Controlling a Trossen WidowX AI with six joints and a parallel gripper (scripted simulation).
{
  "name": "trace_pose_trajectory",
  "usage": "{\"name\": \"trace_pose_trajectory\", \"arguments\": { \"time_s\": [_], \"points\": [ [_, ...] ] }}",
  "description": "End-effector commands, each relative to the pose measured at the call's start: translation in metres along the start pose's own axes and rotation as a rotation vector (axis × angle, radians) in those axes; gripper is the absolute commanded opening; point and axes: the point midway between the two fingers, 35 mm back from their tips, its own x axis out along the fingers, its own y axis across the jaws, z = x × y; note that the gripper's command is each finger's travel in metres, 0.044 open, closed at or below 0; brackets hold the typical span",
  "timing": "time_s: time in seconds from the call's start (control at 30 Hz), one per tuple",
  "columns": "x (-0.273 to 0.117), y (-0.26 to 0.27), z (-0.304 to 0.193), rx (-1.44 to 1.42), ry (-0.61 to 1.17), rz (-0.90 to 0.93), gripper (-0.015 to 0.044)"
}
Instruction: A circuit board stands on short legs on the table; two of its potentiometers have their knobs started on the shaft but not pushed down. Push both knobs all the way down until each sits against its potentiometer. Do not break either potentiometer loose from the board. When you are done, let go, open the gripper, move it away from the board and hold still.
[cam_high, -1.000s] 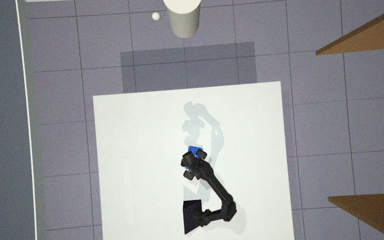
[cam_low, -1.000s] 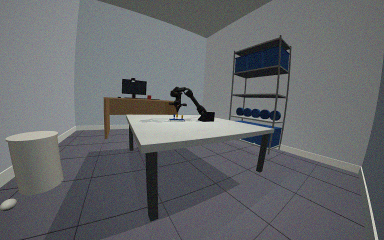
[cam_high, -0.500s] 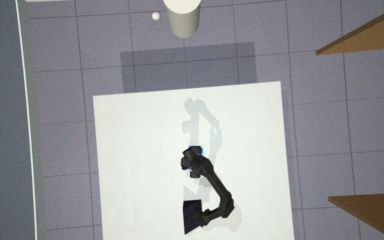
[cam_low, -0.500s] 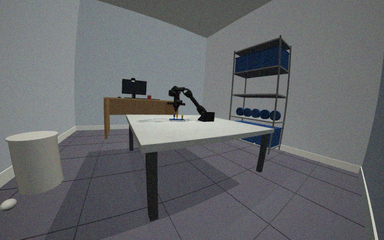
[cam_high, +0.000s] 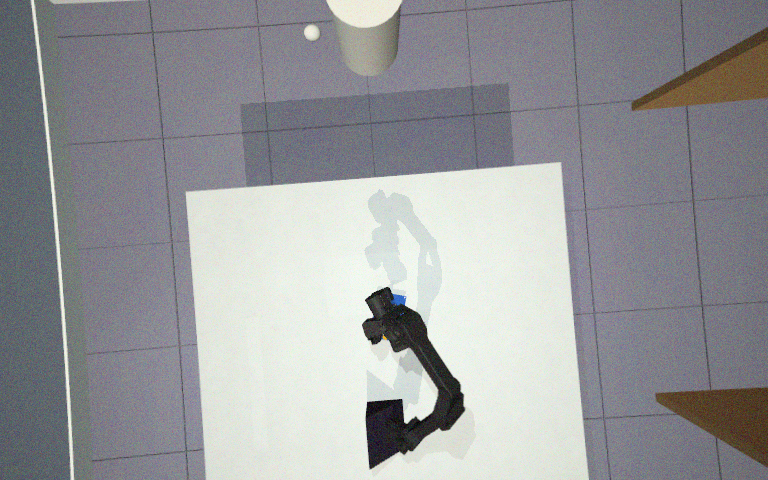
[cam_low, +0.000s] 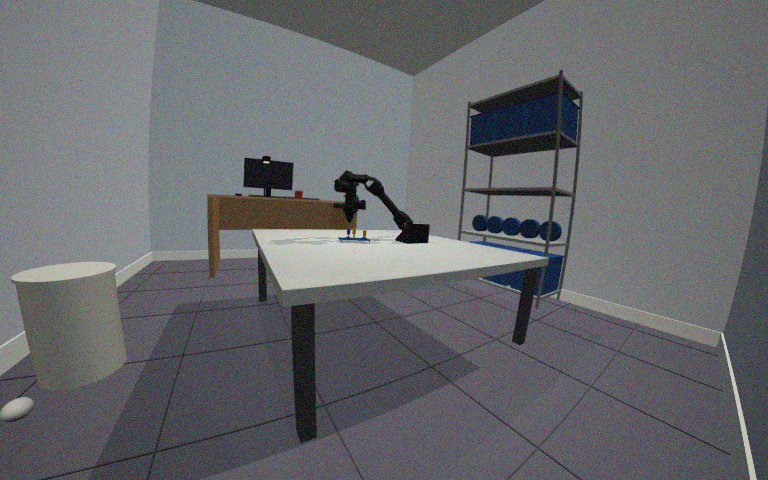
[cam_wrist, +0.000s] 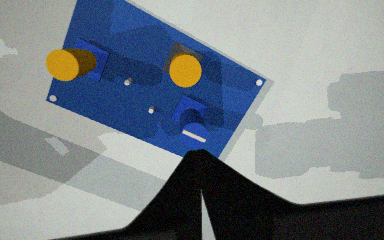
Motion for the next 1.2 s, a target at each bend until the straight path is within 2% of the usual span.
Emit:
{"name": "trace_pose_trajectory", "arguments": {
  "time_s": [0.0, 0.67, 1.17],
  "points": [
    [-0.001, -0.001, -0.002, -0.033, 0.005, -0.001, 0.0000],
    [0.026, -0.001, -0.002, -0.032, 0.006, -0.001, 0.0000],
    [0.027, -0.001, -0.002, -0.032, 0.006, -0.001, 0.0000]
  ]
}}
